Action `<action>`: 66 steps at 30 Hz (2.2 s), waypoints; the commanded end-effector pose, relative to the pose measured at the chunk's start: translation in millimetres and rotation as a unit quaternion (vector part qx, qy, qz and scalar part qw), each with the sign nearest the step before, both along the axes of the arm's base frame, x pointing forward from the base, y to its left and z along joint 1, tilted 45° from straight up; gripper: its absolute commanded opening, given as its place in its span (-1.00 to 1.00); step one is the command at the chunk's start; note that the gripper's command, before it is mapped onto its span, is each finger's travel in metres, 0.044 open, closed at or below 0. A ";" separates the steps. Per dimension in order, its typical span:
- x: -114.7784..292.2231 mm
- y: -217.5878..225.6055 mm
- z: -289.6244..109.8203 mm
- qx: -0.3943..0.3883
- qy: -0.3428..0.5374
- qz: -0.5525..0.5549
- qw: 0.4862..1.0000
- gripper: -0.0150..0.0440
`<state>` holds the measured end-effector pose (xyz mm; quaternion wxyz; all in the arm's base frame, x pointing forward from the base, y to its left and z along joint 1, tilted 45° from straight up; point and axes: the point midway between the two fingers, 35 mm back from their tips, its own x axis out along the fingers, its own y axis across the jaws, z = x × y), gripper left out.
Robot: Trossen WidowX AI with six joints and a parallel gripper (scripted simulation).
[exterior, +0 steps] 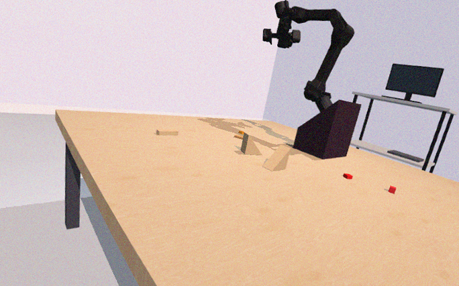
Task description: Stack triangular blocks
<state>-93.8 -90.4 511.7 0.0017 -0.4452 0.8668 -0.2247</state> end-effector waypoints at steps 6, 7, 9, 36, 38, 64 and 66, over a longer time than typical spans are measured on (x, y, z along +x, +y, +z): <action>26.8 -55.9 -13.8 0.023 -0.032 0.089 0.995 1.00; 31.5 -64.7 -16.3 0.024 -0.045 0.101 0.994 1.00; 41.8 -81.5 -22.0 0.029 -0.072 0.124 0.989 1.00; 334.0 -187.7 -202.4 0.223 -0.412 0.317 0.825 1.00; 361.8 -177.2 -224.9 0.242 -0.440 0.310 0.807 1.00; 470.8 118.8 -548.4 0.270 -0.597 0.130 0.744 1.00; 459.0 138.2 -570.3 0.247 -0.610 0.127 0.742 1.00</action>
